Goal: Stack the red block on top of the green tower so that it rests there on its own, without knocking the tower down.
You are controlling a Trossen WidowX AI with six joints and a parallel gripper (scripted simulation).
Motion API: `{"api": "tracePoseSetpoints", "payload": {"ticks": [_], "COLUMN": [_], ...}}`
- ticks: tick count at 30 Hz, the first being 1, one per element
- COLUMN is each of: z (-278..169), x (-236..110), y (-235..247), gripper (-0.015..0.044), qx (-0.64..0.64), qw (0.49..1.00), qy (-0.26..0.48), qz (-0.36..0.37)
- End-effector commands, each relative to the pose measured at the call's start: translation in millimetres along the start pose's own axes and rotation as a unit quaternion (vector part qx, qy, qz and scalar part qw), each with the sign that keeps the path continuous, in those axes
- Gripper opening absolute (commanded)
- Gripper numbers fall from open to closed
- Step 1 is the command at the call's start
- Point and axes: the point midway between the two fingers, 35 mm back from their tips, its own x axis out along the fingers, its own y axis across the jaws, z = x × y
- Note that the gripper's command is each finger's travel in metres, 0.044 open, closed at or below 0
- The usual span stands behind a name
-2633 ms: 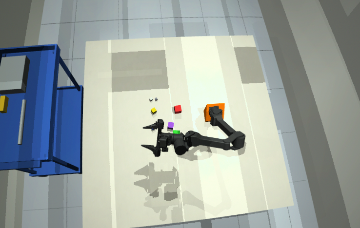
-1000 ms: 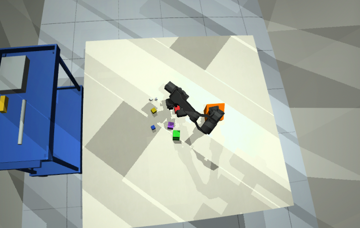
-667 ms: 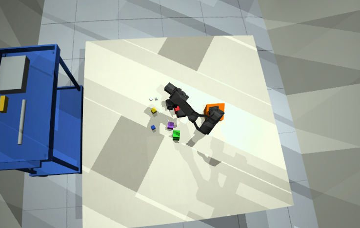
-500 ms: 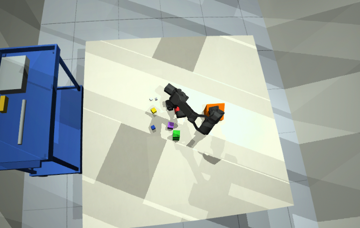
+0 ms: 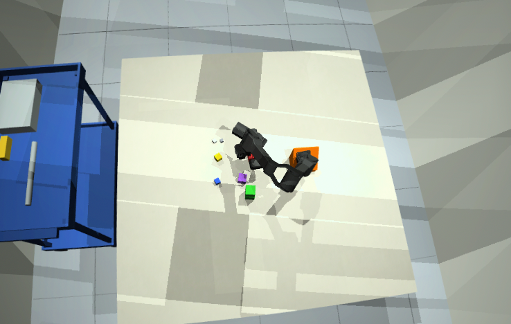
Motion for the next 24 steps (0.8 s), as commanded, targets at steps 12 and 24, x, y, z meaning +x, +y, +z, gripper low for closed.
{"api": "tracePoseSetpoints", "payload": {"ticks": [12, 24], "z": [-1.2, -1.2], "x": [14.2, 14.0], "y": [1.6, 1.6], "gripper": [0.0440, 0.0309], "qx": [0.003, 0.003], "qw": [1.000, 1.000], "qy": [-0.002, -0.002], "qz": [0.004, 0.004]}}
